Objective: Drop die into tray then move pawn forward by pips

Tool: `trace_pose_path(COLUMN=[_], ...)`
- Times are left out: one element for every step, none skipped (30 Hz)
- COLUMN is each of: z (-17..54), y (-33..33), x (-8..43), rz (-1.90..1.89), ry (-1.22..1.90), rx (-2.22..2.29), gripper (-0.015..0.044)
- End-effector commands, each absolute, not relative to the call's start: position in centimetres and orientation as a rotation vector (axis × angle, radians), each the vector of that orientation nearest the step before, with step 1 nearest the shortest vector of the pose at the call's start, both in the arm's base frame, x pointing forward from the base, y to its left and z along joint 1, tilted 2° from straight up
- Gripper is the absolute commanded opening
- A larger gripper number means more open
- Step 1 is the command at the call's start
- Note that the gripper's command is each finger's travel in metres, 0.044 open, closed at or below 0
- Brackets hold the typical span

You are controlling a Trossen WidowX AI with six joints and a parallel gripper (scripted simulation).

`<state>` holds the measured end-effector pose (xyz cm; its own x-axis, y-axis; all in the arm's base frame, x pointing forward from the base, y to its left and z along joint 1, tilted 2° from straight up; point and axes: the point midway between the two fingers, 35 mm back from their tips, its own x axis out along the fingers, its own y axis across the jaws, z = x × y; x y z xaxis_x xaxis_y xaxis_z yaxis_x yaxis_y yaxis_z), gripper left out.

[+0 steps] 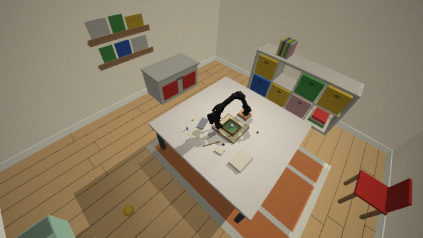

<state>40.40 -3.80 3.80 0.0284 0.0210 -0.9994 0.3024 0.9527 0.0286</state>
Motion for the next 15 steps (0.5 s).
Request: trace_pose_path(z=[3.09,3.06,3.06,3.06,3.06,3.06,3.06,3.06,3.06,3.06,3.06,3.06,3.06,3.06,3.06], y=[-3.79,-3.79,-3.79,-3.79,-3.79,-3.79,-3.79,-3.79,-3.79,-3.79,-3.79,-3.79,-3.79,-3.79,-3.79], x=[40.16,40.16,40.16,40.16,40.16,40.16,40.16,40.16,40.16,40.16,40.16,40.16,40.16,40.16,40.16], rz=[-0.228,-0.228,-0.228,-0.228,-0.228,-0.228,-0.228,-0.228,-0.228,-0.228,-0.228,-0.228,-0.228,-0.228,-0.228], ry=[1.539,1.539,1.539,1.539,1.539,1.539,1.539,1.539,1.539,1.539,1.539,1.539,1.539,1.539,1.539], rx=[0.263,0.263,0.263,0.263,0.263,0.263,0.263,0.263,0.263,0.263,0.263,0.263,0.263,0.263,0.263], gripper=[0.0200,0.0200,0.0174,0.0147,0.0121,0.0095,0.0069,0.0062,0.0055,0.0049,0.0042,0.0035,0.0029,0.0022,0.0015])
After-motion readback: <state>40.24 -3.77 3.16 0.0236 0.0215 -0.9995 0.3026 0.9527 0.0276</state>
